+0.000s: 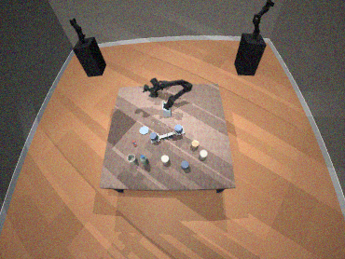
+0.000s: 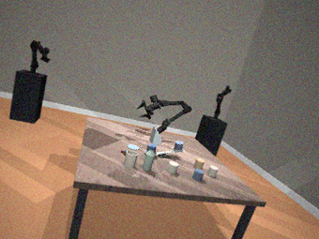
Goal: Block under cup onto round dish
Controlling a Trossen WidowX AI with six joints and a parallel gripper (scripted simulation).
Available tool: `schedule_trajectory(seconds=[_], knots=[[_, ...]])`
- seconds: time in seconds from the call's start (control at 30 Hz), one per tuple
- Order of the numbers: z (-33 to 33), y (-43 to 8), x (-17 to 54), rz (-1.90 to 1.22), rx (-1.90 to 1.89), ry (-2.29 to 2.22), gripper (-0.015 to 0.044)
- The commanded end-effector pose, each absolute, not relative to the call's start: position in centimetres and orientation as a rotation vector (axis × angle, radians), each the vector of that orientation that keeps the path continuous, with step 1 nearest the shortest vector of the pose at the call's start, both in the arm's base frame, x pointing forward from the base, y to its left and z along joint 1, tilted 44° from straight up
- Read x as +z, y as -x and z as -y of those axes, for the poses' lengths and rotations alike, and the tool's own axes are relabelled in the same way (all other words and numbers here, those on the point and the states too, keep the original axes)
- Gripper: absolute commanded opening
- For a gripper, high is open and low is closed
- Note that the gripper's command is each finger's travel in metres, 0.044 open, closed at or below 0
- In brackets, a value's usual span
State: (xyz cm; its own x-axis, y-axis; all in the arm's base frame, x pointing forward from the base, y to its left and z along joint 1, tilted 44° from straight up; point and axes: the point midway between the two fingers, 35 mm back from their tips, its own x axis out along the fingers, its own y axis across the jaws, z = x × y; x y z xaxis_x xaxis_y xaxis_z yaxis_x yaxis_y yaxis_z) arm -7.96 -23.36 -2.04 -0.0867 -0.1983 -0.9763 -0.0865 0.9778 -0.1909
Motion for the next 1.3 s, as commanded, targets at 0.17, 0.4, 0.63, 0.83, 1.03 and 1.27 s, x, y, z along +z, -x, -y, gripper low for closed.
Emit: schedule_trajectory(seconds=[0.17, 0.4, 0.63, 0.83, 1.03, 1.27], knots=[[23.1, 4.2, -2.1, -1.518, -0.035, 0.201, 0.044], [21.7, -1.4, -1.5, -1.311, 0.065, 0.135, 0.044], [19.6, -6.4, -0.1, -1.126, 0.172, 0.024, 0.044], [17.3, -10.2, 1.6, -0.987, 0.265, -0.101, 0.044], [15.0, -13.5, 3.8, -0.869, 0.356, -0.249, 0.044], [12.2, -16.7, 6.8, -0.757, 0.454, -0.446, 0.044]])
